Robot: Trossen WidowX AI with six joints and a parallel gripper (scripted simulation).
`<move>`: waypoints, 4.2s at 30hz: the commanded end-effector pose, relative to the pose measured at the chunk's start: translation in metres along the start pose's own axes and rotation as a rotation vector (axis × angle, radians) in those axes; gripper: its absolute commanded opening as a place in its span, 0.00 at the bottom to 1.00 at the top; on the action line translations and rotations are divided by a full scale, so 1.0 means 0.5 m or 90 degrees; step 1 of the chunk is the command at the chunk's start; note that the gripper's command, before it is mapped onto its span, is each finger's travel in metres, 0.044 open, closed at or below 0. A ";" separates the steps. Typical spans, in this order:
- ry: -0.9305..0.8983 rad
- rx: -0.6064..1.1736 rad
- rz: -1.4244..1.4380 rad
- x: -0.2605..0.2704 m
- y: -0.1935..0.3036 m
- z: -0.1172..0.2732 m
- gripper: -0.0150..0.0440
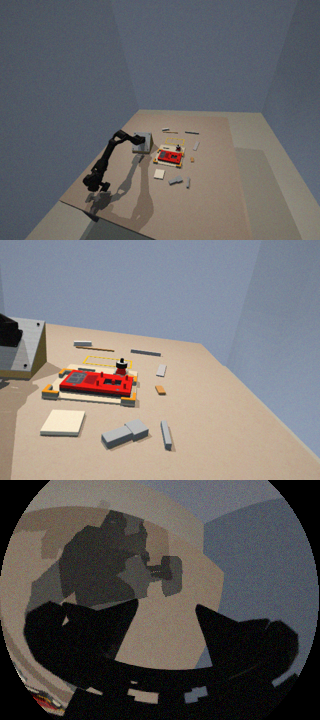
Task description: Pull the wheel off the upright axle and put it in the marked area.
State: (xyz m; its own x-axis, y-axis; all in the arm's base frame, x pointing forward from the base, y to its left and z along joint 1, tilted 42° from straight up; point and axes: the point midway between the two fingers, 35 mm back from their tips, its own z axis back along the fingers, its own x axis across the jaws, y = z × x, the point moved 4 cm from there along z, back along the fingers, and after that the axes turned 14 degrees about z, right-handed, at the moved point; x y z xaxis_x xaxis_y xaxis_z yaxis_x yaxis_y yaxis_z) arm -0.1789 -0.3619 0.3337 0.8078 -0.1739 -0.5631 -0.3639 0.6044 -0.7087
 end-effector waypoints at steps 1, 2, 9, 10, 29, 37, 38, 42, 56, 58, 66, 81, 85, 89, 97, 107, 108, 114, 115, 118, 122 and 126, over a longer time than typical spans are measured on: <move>0.000 0.000 0.000 0.000 0.000 0.001 0.89; 0.001 -0.001 0.000 0.000 -0.002 0.005 0.84; -0.013 -0.020 0.005 0.031 -0.042 0.057 0.76; -0.023 -0.027 0.007 0.047 -0.052 0.059 0.76; -0.235 -0.137 0.030 0.339 -0.178 0.165 0.76; -0.304 -0.125 0.034 0.434 -0.171 0.230 0.76; -0.312 -0.122 0.038 0.449 -0.172 0.238 0.76; -0.341 -0.113 0.054 0.506 -0.172 0.271 0.76; -0.439 -0.072 0.147 0.712 -0.135 0.403 0.76; -0.452 -0.065 0.173 0.742 -0.122 0.423 0.76; -0.489 -0.037 0.292 0.860 -0.047 0.519 0.76; -0.489 -0.039 0.544 1.004 0.161 0.722 0.76; -0.477 -0.055 0.612 1.021 0.228 0.775 0.76; -0.459 -0.079 0.679 1.029 0.297 0.825 0.76; -0.403 -0.153 0.804 1.024 0.435 0.907 0.76; -0.374 -0.196 0.853 1.018 0.490 0.940 0.76; -0.374 -0.196 0.853 1.019 0.489 0.940 0.76; -0.375 -0.196 0.853 1.043 0.493 0.911 0.76; -0.375 -0.196 0.853 1.050 0.494 0.903 0.76; -0.375 -0.196 0.853 1.068 0.498 0.877 0.76; -0.374 -0.197 0.852 1.090 0.503 0.841 0.76; -0.373 -0.197 0.852 1.101 0.507 0.818 0.76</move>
State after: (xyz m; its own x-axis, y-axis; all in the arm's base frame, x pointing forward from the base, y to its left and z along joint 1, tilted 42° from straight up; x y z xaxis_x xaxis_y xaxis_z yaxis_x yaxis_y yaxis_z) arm 0.3646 0.0209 0.0263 -0.1509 0.7401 -0.6553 -0.9880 -0.1343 0.0758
